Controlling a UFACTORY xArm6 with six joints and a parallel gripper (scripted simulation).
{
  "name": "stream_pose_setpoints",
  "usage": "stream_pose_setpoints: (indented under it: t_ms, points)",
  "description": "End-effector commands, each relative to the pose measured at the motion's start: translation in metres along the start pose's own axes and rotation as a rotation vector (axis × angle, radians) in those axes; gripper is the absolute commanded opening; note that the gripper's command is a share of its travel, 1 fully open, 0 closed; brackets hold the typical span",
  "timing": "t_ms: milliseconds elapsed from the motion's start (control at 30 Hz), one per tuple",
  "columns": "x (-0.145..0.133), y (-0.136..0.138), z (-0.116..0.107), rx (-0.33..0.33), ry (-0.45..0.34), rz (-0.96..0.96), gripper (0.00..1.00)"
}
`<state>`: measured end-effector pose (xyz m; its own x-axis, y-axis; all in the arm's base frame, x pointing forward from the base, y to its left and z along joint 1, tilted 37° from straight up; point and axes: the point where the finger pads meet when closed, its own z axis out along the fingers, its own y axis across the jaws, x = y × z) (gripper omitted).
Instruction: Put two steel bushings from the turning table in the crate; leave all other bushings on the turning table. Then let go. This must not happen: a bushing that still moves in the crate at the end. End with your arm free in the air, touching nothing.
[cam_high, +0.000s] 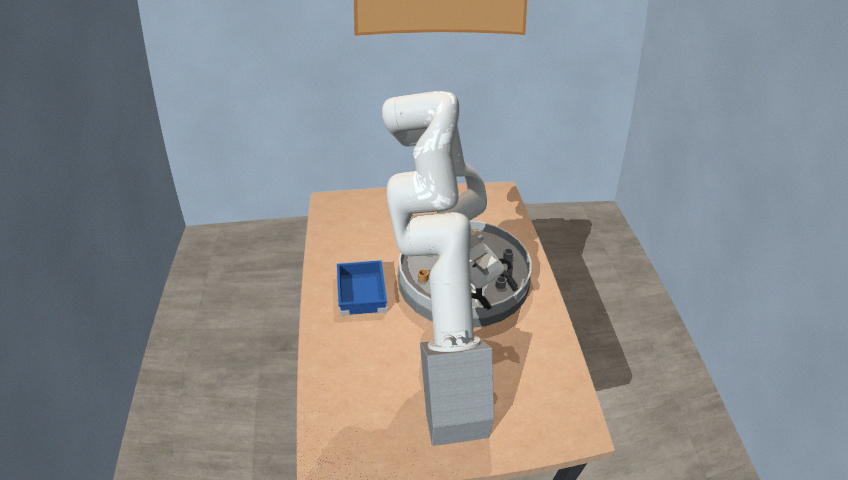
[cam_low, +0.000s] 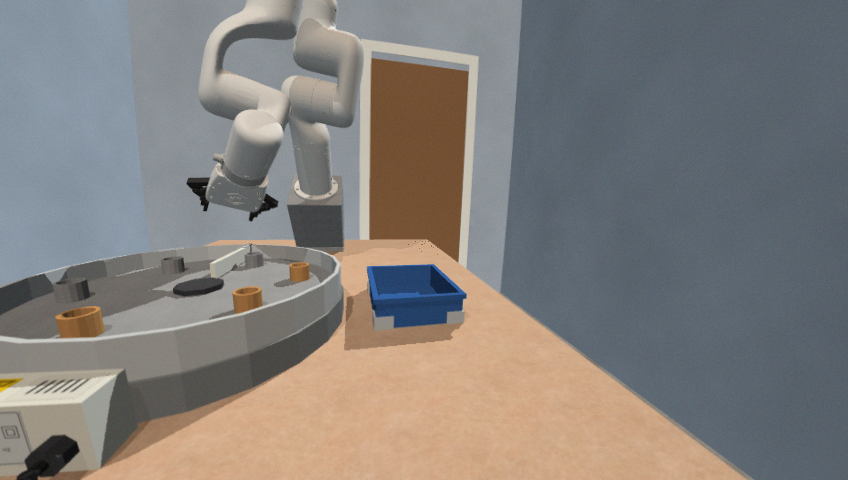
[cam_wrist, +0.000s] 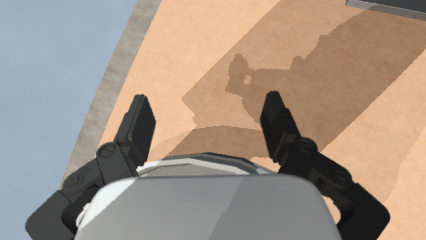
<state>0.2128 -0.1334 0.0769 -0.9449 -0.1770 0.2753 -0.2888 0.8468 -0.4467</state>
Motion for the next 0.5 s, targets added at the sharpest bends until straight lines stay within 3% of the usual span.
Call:
stream_pose_setpoints:
  t_ms: [0,300,367,400,467]
  points:
    - [-0.021,0.013,-0.038,0.001,-0.136,-0.047,1.00]
    - [-0.046,0.032,-0.082,-0.004,-0.319,-0.123,1.00]
    - [-0.046,0.032,-0.082,-0.004,-0.319,-0.123,1.00]
    - [-0.052,0.039,-0.098,-0.007,-0.380,-0.150,1.00]
    - [-0.055,0.043,-0.106,-0.009,-0.414,-0.165,1.00]
